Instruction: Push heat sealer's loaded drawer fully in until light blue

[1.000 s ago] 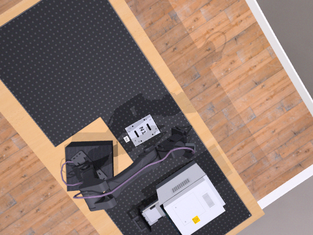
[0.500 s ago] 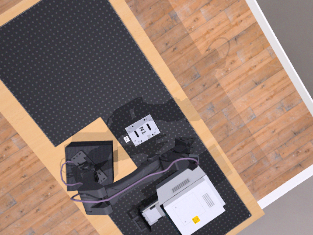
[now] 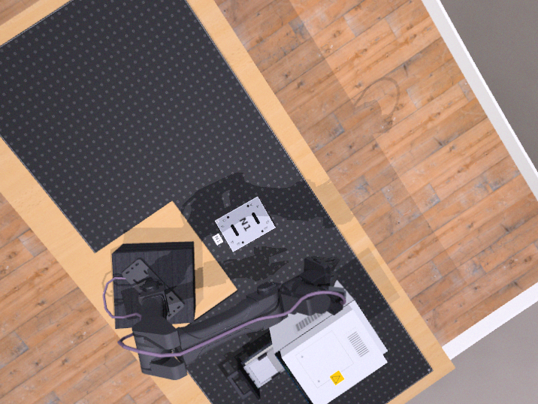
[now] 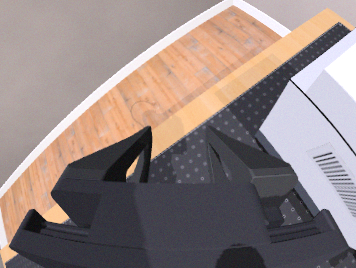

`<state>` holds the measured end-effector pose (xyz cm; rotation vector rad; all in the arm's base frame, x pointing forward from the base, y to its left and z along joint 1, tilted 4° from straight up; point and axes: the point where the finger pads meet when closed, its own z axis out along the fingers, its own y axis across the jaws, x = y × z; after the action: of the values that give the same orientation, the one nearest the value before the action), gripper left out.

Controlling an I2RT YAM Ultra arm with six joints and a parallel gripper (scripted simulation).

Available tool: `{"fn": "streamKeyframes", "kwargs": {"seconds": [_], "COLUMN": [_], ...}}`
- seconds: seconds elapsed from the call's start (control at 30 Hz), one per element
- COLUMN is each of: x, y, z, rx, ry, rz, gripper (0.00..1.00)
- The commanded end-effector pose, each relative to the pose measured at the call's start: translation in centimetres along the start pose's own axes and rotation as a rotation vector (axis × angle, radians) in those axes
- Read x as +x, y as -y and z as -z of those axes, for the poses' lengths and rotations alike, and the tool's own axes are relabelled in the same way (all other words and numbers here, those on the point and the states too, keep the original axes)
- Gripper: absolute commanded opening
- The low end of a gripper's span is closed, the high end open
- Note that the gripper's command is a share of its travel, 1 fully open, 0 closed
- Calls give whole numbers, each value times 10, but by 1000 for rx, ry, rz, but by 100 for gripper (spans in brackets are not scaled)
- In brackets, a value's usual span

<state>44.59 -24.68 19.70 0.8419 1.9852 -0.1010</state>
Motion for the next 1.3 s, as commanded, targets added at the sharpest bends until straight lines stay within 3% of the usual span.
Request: {"fn": "streamKeyframes", "kwargs": {"seconds": [0.0, 0.07, 0.3, 0.37, 0.7, 0.77, 0.8, 1.07, 1.13, 1.27], "x": [-22, -28, -36, -39, -47, -48, -49, -51, -49, -54], "y": [-10, 7, 29, 39, 64, 74, 78, 97, 98, 121], "z": [19, 21, 30, 34, 47, 50, 52, 61, 61, 73], "rx": [22, 42, 27, 108, 95, 177, 190, 174, 239, 267], "ry": [30, 34, 30, 25, 21, 7, 4, 1, -25, -21], "rz": [48, 38, 41, 58, 62, 62, 62, 64, 74, 63], "gripper": [45, 45, 45, 45, 45, 45, 45, 45, 45, 45]}}
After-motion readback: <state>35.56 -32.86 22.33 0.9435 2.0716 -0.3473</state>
